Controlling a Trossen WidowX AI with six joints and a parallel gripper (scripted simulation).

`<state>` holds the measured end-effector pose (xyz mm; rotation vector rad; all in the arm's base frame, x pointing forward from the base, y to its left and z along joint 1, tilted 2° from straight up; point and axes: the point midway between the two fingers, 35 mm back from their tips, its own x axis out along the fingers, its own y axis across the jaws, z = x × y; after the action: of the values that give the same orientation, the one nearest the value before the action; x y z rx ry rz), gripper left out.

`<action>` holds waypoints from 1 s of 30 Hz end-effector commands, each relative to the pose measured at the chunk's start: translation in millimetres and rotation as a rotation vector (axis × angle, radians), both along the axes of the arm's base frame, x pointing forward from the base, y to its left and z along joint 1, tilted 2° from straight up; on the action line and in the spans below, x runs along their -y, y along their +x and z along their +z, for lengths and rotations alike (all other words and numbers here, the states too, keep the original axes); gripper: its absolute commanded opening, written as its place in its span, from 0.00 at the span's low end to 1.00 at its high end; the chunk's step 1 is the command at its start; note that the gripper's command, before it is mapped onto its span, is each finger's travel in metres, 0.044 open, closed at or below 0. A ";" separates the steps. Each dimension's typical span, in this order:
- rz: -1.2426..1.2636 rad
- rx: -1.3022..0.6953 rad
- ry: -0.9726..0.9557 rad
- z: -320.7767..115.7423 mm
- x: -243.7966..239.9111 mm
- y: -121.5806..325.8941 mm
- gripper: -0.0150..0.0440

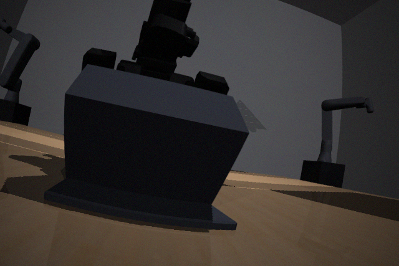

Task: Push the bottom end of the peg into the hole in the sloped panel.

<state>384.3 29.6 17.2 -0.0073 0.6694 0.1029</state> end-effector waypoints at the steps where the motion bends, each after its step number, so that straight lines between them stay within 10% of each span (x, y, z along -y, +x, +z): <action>1: 0.000 -0.001 -0.001 -0.2 0.1 -0.3 0.61; 10: -0.001 0.000 -0.001 1.6 0.3 -1.8 1.00; 30: -0.002 0.002 0.000 15.5 1.8 -13.6 1.00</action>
<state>374.0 28.2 30.9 -0.0070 0.6657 0.1006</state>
